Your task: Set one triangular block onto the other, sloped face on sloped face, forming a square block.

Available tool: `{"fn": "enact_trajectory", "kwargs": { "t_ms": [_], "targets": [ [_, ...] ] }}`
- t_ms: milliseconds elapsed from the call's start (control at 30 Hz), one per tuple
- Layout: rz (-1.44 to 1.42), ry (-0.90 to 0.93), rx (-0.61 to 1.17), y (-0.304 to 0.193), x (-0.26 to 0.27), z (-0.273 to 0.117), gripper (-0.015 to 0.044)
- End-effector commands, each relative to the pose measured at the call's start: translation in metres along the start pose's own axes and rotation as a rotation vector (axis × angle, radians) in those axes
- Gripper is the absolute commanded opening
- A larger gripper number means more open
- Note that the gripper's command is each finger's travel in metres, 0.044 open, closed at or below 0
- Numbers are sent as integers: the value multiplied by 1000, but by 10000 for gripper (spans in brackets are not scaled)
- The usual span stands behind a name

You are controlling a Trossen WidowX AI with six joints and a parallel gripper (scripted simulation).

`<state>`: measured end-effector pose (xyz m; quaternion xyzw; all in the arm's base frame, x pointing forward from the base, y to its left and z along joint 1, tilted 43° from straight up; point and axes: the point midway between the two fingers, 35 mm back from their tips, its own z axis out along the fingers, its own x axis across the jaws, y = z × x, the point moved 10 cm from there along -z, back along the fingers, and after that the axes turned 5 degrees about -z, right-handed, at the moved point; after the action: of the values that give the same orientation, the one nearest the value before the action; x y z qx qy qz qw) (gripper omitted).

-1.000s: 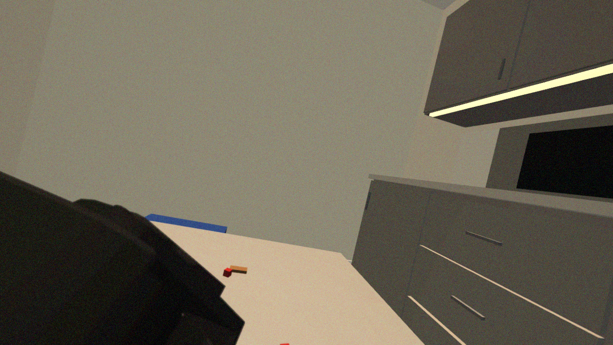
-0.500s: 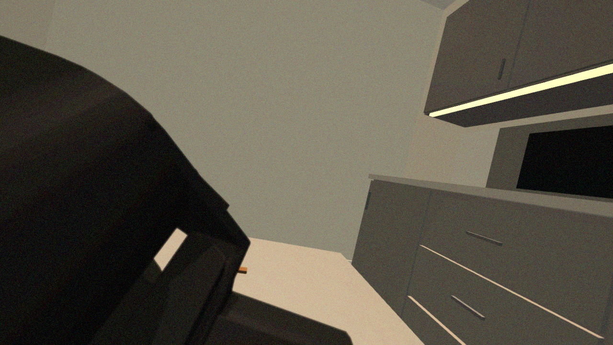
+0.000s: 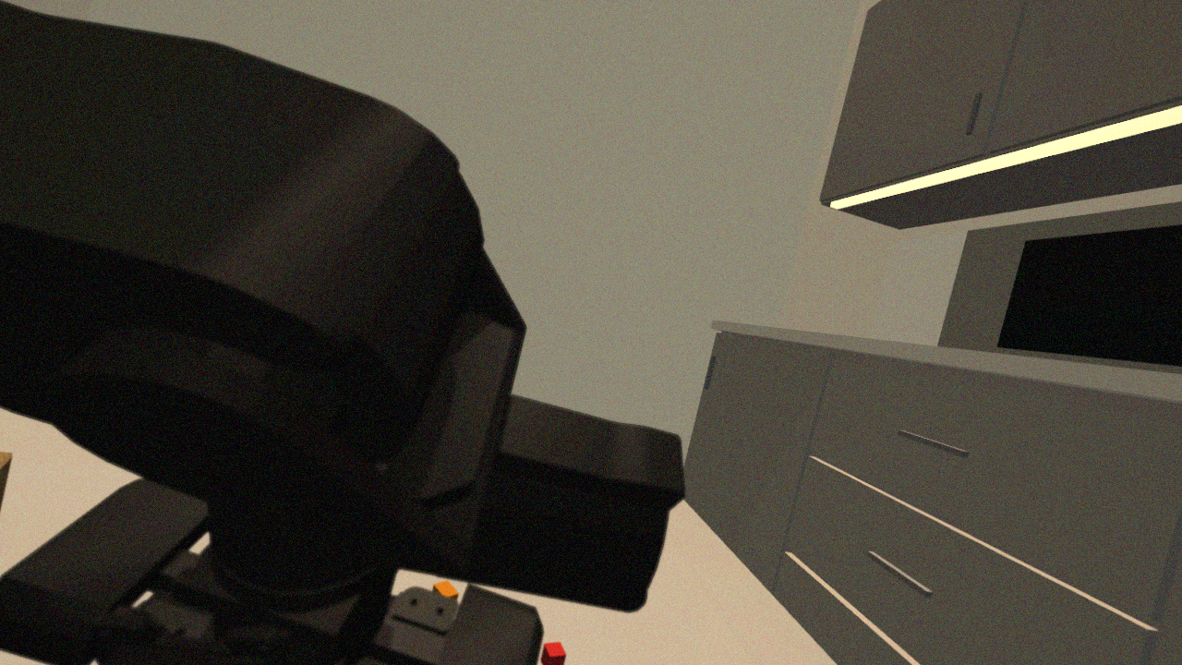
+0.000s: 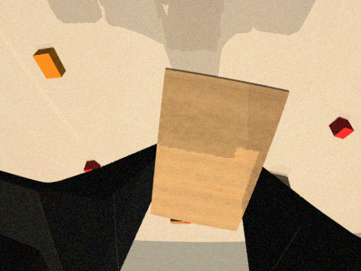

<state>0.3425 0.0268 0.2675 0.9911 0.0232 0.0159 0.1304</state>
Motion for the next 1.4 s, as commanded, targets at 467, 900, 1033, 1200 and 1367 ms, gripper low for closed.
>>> {"fn": "enact_trajectory", "kwargs": {
  "t_ms": [467, 900, 1033, 1200, 1367],
  "targets": [
    [246, 169, -459, -62, -7, 5, 0],
    [241, 169, -439, -91, -6, 13, 0],
    [221, 165, -430, -109, -8, 18, 0],
    [176, 158, -422, -131, -12, 26, 0],
    [146, 152, -414, -151, -16, 32, 0]
  ]
}}
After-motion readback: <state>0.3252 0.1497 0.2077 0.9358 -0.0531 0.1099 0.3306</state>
